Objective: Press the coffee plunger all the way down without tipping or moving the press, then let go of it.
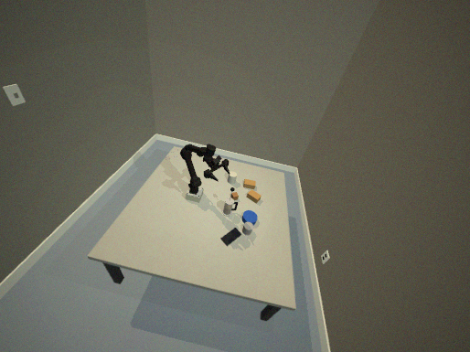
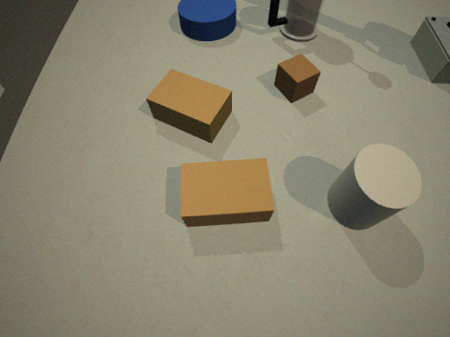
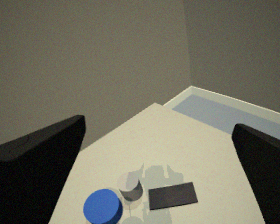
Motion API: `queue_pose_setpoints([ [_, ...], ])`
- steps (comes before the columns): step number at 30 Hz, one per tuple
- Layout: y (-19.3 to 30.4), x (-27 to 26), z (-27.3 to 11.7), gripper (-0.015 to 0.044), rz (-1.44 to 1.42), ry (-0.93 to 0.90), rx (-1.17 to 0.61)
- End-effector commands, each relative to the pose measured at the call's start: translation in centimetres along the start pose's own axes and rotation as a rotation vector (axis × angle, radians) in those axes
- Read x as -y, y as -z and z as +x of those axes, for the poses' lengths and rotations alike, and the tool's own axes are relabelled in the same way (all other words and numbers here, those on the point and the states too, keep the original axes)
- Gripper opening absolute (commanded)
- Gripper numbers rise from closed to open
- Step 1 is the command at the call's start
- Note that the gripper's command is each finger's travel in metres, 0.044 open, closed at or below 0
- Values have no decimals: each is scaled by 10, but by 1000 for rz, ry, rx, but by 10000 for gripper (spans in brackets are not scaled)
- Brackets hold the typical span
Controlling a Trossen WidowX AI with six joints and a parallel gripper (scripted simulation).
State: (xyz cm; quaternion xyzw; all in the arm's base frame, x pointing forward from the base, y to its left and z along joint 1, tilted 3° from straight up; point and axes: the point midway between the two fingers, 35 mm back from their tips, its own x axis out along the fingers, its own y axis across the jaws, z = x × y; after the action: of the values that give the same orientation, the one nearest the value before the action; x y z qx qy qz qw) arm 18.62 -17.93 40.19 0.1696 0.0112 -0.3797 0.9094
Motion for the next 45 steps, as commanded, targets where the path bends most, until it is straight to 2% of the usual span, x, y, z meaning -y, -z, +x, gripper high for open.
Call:
queue_pose_setpoints([
  [1, 52, -29, 7, 440, -174, -148, -198],
  [6, 110, -64, -4, 440, -385, -358, -393],
  [11, 121, -64, -4, 440, -394, -367, -400],
  [18, 169, -52, 4, 440, -396, -374, -401],
  [45, 184, -62, 33, 440, -398, -383, -399],
])
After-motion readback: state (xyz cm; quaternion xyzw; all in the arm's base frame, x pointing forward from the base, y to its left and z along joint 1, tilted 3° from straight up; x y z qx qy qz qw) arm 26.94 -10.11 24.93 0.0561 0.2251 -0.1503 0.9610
